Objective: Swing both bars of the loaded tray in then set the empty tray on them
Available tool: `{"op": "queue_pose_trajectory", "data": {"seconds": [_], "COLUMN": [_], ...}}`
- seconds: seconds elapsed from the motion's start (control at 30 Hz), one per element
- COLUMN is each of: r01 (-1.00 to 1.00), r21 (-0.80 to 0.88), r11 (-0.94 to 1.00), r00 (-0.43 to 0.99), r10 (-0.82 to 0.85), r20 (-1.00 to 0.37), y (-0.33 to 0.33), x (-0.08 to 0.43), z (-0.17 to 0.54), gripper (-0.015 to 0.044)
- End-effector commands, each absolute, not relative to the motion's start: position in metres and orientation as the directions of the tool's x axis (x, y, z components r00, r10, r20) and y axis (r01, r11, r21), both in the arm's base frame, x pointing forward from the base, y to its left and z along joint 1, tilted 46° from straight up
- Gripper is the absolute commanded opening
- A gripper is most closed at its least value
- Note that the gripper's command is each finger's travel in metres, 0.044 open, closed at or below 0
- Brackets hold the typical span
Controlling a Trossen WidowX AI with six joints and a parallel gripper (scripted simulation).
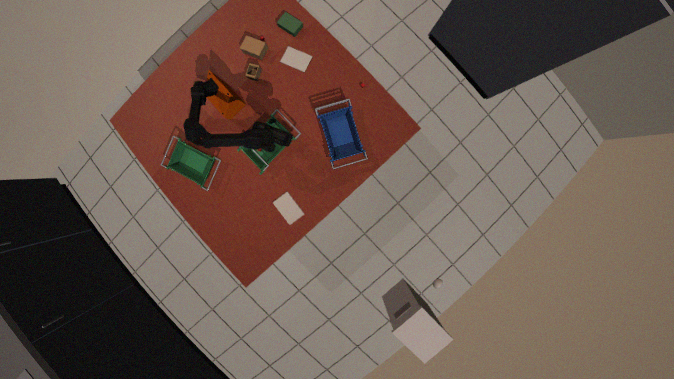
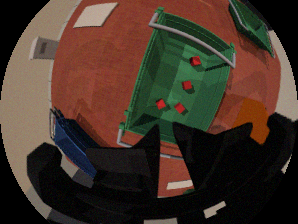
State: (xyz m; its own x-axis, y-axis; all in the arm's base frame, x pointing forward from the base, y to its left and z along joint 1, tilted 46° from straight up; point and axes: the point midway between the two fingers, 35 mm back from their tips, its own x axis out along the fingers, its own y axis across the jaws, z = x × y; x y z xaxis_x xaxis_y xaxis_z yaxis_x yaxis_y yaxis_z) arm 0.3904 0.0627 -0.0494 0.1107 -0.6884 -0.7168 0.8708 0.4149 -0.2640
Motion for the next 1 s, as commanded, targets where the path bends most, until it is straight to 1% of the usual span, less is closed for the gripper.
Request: {"op": "queue_pose_trajectory", "data": {"seconds": [0.0, 0.1, 0.13, 0.17, 0.63, 0.97], "r01": [0.226, 0.009, -0.048, -0.065, -0.065, -0.065], "r21": [-0.673, -0.71, -0.714, -0.715, -0.715, -0.716], "r11": [0.704, 0.704, 0.698, 0.696, 0.696, 0.695], "r00": [0.085, 0.083, 0.083, 0.082, 0.083, 0.083], "r10": [-0.702, -0.708, -0.71, -0.71, -0.71, -0.711], "r20": [-0.707, -0.701, -0.7, -0.699, -0.699, -0.698], "y": [0.106, 0.116, 0.119, 0.119, 0.117, 0.082], "x": [0.372, 0.366, 0.364, 0.364, 0.364, 0.369], "z": [-0.101, -0.114, -0.117, -0.118, -0.12, -0.154], "gripper": [0.0082, 0.0082, 0.0082, 0.0082, 0.0082, 0.0082]}}
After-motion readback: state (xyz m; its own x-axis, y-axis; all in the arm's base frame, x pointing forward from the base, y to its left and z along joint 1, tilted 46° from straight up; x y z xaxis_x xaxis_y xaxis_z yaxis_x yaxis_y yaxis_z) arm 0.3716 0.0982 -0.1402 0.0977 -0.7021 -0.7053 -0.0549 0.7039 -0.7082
